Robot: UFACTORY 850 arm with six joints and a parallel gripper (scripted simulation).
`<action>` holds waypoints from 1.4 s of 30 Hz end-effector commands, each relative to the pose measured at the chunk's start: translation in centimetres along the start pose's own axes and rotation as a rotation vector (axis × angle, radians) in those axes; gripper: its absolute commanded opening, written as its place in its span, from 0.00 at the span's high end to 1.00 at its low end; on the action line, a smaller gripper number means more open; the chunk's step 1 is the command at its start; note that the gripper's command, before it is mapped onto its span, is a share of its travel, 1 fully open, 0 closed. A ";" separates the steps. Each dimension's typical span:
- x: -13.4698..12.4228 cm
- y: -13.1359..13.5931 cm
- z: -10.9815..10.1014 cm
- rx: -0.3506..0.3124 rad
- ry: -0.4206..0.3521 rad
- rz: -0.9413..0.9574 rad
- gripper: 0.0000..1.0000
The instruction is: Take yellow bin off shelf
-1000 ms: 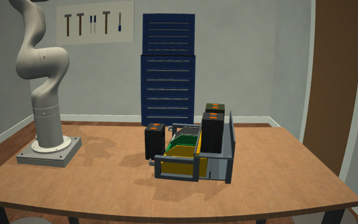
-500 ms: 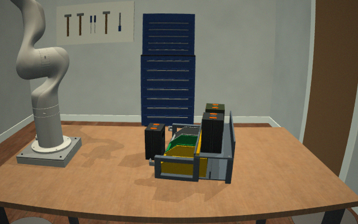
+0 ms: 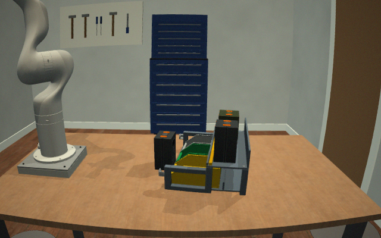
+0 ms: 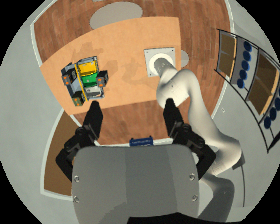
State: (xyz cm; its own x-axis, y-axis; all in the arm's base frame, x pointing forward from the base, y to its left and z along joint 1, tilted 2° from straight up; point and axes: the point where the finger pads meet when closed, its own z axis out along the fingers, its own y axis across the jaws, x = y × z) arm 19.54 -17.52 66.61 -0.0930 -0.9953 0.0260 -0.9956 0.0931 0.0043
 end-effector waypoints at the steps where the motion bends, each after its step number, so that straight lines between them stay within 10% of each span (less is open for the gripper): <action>1: 0.0 0.0 -0.1 0.001 0.001 0.000 0.00; 42: -6.9 -13.3 -0.1 0.001 0.000 0.000 0.00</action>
State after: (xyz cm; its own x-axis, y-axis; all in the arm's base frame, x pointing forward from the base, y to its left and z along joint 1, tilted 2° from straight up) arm 31.62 -12.50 66.37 -0.0921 -0.9954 0.0245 -0.9957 0.0922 0.0032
